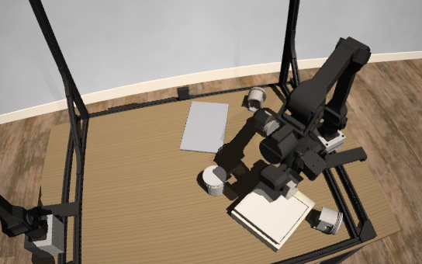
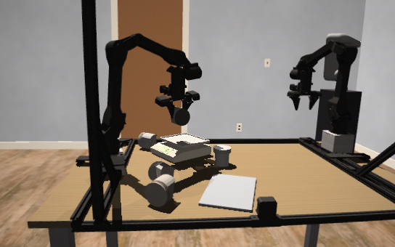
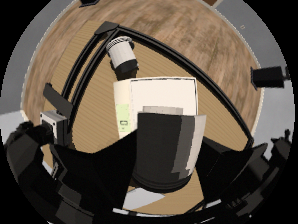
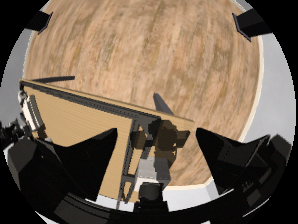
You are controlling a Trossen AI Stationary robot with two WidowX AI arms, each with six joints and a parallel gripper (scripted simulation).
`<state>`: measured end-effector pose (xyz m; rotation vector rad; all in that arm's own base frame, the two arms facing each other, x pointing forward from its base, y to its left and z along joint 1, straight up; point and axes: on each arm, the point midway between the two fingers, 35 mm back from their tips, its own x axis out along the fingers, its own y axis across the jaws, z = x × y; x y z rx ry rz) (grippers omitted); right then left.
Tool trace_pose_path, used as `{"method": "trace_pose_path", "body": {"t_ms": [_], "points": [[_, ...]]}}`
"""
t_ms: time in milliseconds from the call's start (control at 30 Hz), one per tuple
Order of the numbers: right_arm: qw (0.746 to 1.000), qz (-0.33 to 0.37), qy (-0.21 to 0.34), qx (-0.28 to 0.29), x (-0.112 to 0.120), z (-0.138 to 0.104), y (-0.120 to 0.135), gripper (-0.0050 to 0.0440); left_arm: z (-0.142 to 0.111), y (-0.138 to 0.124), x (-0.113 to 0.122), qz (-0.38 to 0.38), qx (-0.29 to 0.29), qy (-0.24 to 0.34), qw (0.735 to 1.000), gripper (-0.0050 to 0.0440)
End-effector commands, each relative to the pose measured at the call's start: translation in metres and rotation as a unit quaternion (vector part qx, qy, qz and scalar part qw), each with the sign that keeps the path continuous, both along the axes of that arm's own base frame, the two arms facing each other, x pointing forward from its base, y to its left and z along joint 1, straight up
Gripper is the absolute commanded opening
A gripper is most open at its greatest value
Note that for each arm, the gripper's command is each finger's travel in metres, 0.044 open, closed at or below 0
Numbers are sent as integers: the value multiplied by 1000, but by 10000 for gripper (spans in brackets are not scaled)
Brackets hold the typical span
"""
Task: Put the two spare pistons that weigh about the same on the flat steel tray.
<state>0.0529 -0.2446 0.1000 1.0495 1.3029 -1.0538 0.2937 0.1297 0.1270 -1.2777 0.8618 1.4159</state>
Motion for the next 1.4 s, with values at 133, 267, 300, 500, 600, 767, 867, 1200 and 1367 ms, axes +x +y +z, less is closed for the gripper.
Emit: {"method": "trace_pose_path", "body": {"t_ms": [133,267,300,500,600,767,867,1200,1367], "points": [[1000,1,-1,1,0,0,0,440,3,-12,-27,-74,-6,3,997,158],[1000,1,-1,1,0,0,0,440,3,-12,-27,-126,-11,11,992,158],[1000,1,-1,1,0,0,0,440,3,-12,-27,-139,-12,13,990,158],[1000,1,-1,1,0,0,0,440,3,-12,-27,-217,-19,24,976,158],[1000,1,-1,1,0,0,0,440,3,-12,-27,-230,-20,26,973,158],[1000,1,-1,1,0,0,0,440,3,-12,-27,-293,-25,36,955,158],[1000,1,-1,1,0,0,0,440,3,-12,-27,-330,-28,41,943,158],[1000,1,-1,1,0,0,0,440,3,-12,-27,-427,-37,56,902,158],[1000,1,-1,1,0,0,0,440,3,-12,-27,-486,-42,65,871,158]]}}
